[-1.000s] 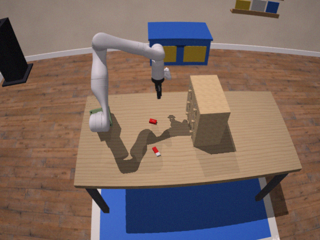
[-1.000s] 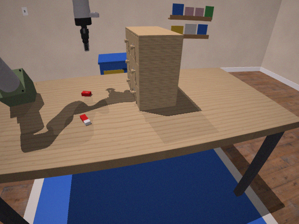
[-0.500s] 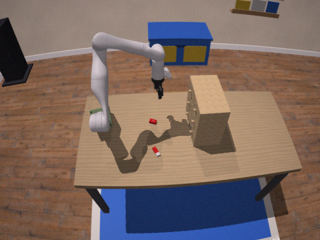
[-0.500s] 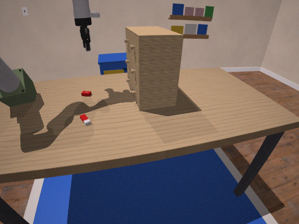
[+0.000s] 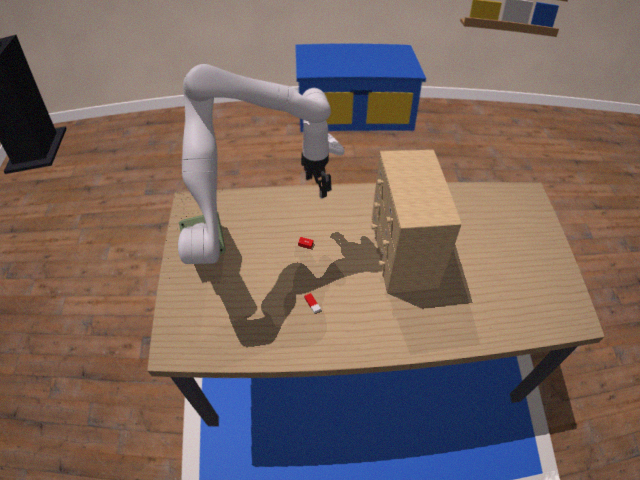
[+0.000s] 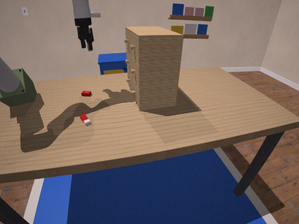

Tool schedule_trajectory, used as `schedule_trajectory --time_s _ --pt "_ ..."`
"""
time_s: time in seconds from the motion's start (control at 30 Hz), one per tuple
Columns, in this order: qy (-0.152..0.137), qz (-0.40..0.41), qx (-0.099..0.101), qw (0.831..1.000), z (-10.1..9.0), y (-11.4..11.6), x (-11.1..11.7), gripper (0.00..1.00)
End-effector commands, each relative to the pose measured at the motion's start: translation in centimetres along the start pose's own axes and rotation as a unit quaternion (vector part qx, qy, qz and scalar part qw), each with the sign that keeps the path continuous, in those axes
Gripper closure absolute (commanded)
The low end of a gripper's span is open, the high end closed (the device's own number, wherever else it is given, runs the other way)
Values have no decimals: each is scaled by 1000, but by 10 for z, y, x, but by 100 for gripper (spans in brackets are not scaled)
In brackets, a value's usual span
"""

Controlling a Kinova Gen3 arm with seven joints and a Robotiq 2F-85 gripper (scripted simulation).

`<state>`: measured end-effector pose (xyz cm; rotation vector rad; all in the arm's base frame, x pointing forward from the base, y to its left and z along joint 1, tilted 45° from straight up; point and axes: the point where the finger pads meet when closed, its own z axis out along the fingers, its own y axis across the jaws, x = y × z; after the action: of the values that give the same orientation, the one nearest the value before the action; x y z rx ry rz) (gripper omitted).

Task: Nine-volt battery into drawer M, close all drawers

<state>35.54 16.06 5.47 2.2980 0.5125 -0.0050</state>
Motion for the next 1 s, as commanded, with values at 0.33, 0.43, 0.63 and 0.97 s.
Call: schedule_trajectory --time_s 0.33,0.43,0.63,0.97 --pt "2 -115 4 993 -2 1 0 0" --pt "2 -153 4 988 -2 2 -1 0" --pt "2 -206 4 978 -2 3 -1 0" --pt "3 -346 4 938 -2 6 -2 0"
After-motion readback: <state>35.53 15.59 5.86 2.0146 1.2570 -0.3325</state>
